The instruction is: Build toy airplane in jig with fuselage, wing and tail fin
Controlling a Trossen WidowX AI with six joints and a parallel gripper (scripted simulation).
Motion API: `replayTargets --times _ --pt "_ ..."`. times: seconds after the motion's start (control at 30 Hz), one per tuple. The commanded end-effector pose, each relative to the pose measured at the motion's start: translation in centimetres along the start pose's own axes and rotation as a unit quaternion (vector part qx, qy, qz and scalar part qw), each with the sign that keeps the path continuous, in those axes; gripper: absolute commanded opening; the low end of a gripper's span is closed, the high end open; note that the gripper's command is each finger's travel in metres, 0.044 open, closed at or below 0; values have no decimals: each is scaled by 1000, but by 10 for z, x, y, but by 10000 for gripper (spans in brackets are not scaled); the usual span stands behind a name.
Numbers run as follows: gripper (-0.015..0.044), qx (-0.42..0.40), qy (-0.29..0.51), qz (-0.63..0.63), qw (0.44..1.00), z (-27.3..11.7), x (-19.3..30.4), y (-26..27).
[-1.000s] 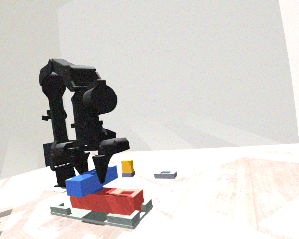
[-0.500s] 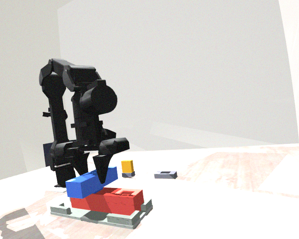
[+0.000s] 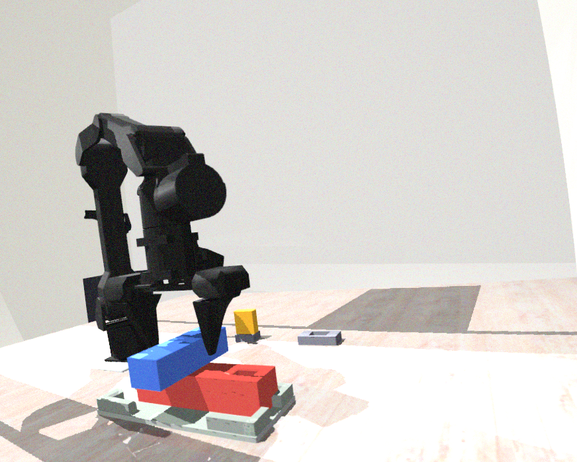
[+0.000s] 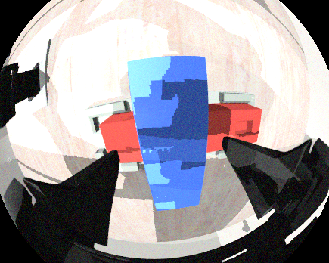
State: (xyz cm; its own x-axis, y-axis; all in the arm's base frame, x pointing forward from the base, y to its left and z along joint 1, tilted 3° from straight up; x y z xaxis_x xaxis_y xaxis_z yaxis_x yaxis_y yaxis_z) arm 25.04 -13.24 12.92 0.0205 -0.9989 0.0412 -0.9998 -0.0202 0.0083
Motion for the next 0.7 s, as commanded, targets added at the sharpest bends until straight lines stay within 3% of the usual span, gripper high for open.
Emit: replayTargets --times 0.0,0.17,0.37,0.5,0.67 --pt "440 2 1 0 1000 -17 1 -2" --pt "440 2 2 -1 1000 -77 0 -1" --pt "440 1 2 6 1000 -85 1 -3" --pt "440 2 2 165 986 -84 1 -3" --pt "440 2 1 396 918 -83 1 -3"
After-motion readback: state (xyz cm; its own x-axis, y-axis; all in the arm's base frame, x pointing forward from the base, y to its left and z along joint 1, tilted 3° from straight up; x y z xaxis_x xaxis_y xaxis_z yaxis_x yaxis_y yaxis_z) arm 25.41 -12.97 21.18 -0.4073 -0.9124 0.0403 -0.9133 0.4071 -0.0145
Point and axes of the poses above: the point midway between the two fingers, 35 mm back from their tips, its own z axis out along the fingers, its own y axis across the jaws, x = y × z, the point moved 3 cm from there along -z, back along the fingers, and after that the axes turned 3 degrees about -z, right-handed, at the moved point
